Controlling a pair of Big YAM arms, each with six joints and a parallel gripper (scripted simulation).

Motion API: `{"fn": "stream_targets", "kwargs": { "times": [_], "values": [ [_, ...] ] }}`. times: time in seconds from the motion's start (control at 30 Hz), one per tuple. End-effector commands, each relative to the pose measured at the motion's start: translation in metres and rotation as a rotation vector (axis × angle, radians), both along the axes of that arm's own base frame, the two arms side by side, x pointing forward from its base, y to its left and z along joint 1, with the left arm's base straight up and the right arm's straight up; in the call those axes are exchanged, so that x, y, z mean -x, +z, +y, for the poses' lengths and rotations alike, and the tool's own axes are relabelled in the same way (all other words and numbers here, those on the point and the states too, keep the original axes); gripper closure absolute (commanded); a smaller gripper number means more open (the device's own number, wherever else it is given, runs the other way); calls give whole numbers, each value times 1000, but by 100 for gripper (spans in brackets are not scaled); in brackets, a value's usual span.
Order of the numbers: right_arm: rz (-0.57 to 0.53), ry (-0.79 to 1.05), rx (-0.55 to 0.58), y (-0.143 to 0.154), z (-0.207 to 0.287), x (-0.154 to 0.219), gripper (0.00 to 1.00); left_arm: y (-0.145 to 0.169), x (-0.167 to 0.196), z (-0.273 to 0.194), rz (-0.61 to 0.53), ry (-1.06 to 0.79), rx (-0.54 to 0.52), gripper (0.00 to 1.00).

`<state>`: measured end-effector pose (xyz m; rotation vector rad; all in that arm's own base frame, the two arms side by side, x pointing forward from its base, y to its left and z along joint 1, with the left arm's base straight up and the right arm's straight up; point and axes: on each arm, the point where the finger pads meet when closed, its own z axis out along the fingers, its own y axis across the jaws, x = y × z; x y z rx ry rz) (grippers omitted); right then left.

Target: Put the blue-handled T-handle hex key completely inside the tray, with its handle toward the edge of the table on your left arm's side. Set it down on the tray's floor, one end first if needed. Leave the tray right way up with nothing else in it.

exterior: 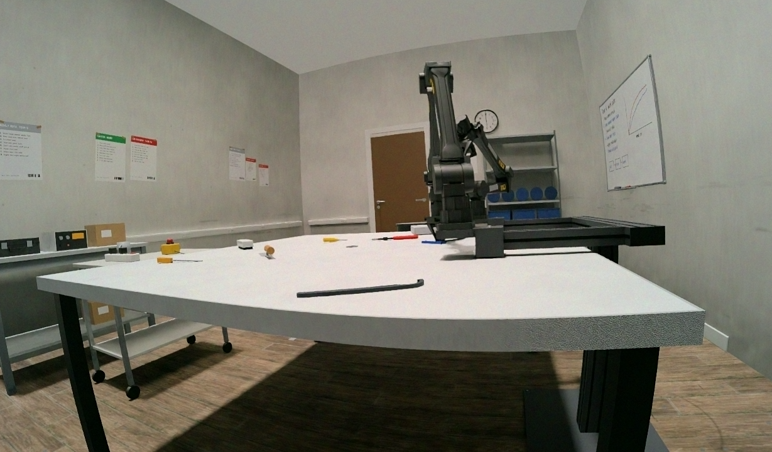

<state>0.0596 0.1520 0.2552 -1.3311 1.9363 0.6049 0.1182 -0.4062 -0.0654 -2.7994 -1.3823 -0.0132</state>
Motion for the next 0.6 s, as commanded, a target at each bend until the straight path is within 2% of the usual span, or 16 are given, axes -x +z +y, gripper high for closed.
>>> {"fn": "stream_targets", "kwargs": {
  "times": [0.0, 0.37, 0.4, 0.57],
  "values": [
    [-2, -10, -26, 13, 1, -1, 0, 5, -8, -15, -11, 6, 39, 75],
    [-2, -10, -26, 13, 1, -1, 0, 4, -4, -11, -10, 3, 37, 75],
    [-2, -10, -26, 13, 1, -1, 0, 6, 0, -7, -10, 3, 38, 84],
    [-2, -10, -26, 13, 1, -1, 0, 8, 0, -2, -10, 8, 38, 97]
  ]
}}
